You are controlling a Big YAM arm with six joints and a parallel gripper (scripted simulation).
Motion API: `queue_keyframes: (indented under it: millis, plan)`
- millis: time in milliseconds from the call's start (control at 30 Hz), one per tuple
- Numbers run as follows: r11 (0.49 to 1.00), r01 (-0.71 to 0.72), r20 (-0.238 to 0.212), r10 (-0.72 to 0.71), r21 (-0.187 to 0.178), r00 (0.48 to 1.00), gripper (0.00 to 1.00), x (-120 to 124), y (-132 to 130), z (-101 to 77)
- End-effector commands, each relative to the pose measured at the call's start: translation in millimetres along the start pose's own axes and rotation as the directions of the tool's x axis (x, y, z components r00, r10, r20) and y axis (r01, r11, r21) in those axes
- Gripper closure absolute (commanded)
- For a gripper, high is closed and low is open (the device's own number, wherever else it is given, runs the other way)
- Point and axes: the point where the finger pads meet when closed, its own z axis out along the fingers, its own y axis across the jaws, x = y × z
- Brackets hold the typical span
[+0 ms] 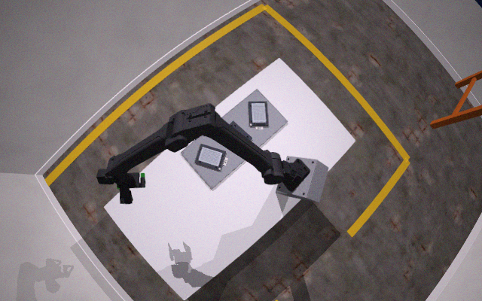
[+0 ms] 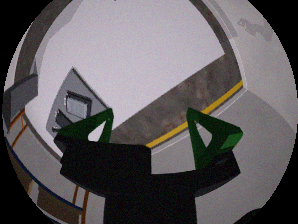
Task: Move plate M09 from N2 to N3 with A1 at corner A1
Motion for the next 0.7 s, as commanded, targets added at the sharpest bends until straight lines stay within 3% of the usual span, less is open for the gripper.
queue_keyframes:
  millis: [0,67,133,167,200,233,267,333,433,467,500,533,600,633,667]
  plan:
    - [0.995,-0.096,-0.017,0.096,0.013,0.995,0.0,27.7,1.7,-21.2]
    - [0.994,-0.103,-0.017,0.103,0.036,0.994,0.0,34.9,0.2,-20.5]
    - [0.988,-0.152,-0.037,0.151,-0.022,0.988,0.0,39.6,13.0,-10.5]
    - [0.983,-0.182,-0.047,0.181,-0.03,0.982,0.0,42.3,7.0,-1.7]
    - [0.979,-0.192,-0.051,0.189,-0.065,0.981,0.0,41.7,23.8,6.9]
    - [0.979,-0.202,-0.047,0.2,-0.03,0.979,0.0,52.2,21.7,-14.9]
    - [0.978,-0.206,-0.046,0.205,-0.013,0.978,0.0,56.3,20.7,-13.7]
    - [0.964,-0.258,-0.069,0.254,-0.06,0.965,0.0,61.5,33.5,-6.6]
    - [0.955,-0.289,-0.08,0.284,-0.062,0.956,0.0,65.1,25.6,1.2]
    - [0.949,-0.304,-0.087,0.297,-0.083,0.951,0.0,66.7,37.7,3.6]
    - [0.949,-0.308,-0.083,0.303,-0.067,0.949,0.0,73.4,41.5,-9.4]
    - [0.949,-0.313,-0.08,0.309,-0.045,0.948,0.0,77.7,39.3,-8.1]
    - [0.949,-0.313,-0.081,0.308,-0.045,0.948,0.0,84.5,45.7,-6.3]
    - [0.939,-0.337,-0.094,0.331,-0.072,0.939,0.0,87.1,53.8,-6.0]
    - [0.927,-0.36,-0.114,0.348,-0.109,0.931,0.0,86.7,64.0,9.4]
